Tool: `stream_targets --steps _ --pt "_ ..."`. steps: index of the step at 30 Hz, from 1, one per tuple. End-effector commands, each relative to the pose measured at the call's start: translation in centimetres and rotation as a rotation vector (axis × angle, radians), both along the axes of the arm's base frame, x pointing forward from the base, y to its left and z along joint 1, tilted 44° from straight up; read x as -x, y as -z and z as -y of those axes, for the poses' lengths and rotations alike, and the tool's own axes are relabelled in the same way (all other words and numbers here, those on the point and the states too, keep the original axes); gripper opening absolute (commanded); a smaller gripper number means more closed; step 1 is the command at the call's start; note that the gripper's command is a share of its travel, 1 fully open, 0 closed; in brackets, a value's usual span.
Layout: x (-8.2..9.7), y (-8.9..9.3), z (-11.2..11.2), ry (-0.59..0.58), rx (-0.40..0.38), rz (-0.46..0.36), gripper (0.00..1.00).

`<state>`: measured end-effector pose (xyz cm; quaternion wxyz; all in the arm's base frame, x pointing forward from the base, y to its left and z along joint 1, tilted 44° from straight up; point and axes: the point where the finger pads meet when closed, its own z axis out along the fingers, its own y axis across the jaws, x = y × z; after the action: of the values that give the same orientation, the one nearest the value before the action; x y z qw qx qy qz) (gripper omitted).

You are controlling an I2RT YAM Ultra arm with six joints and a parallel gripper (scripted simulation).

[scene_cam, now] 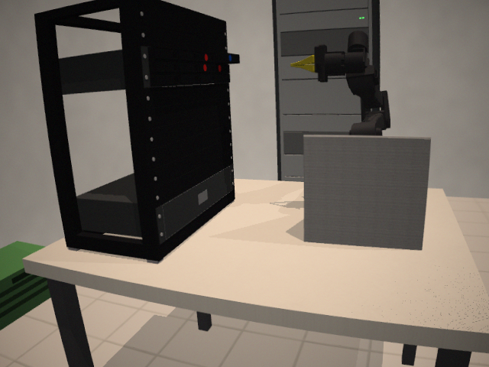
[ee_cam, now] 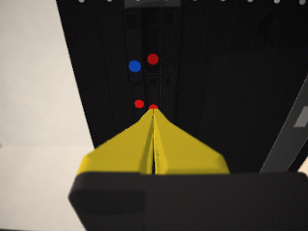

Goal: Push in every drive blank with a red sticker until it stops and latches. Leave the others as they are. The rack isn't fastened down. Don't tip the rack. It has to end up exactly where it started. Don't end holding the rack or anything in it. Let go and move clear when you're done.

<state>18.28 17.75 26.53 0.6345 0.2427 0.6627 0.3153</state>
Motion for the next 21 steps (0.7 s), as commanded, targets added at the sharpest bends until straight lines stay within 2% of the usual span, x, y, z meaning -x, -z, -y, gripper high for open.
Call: stream_targets --steps 1,21 --pt "0.28 -0.25 -0.26 -0.023 0.011 0.002 0.00" --pt "0.28 -0.25 -0.26 -0.023 0.011 0.002 0.00"
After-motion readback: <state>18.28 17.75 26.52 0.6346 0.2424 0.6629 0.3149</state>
